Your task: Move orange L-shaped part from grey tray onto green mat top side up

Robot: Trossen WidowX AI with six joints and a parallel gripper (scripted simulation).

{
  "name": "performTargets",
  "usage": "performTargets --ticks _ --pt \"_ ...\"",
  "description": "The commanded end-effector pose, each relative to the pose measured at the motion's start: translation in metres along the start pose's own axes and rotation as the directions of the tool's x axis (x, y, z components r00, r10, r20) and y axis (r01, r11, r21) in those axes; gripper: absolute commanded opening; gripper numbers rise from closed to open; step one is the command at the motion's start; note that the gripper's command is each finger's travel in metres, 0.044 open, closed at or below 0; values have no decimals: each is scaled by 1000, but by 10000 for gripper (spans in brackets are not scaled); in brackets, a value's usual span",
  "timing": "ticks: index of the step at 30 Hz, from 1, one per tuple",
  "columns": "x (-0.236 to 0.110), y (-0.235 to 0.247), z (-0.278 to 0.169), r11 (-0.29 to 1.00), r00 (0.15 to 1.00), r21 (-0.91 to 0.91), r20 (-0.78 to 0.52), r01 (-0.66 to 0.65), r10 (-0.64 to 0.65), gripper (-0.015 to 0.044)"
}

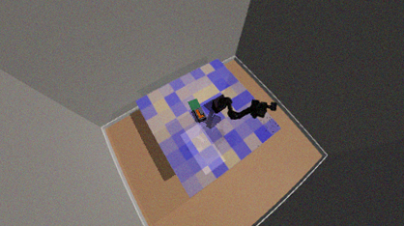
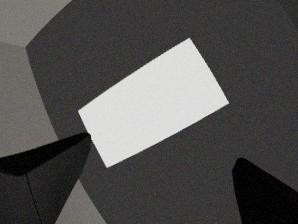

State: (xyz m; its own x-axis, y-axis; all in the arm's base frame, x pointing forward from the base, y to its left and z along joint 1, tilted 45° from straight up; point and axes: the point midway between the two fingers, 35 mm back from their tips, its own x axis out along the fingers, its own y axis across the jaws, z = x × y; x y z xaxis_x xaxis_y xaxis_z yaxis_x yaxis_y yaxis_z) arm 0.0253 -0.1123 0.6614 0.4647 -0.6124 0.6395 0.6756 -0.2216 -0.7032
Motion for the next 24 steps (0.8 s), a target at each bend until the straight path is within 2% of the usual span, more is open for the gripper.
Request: performTargets --ticks 1,6,9,12,16,21,24 --pt "0 -1 -2 1000 1000 10 0 3 -3 374" --pt "0 -14 -31 984 999 174 1 37 -38 242" --pt "4 -11 -46 960 997 279 57 30 -48 180" --pt "13 -7 -88 886 998 461 21 43 -59 180" --pt "32 27 -142 748 1000 664 -24 15 1 180" --pt "59 101 -191 504 987 864 -62 -22 149 180" --pt "71 152 -202 384 967 922 -48 -53 249 180"
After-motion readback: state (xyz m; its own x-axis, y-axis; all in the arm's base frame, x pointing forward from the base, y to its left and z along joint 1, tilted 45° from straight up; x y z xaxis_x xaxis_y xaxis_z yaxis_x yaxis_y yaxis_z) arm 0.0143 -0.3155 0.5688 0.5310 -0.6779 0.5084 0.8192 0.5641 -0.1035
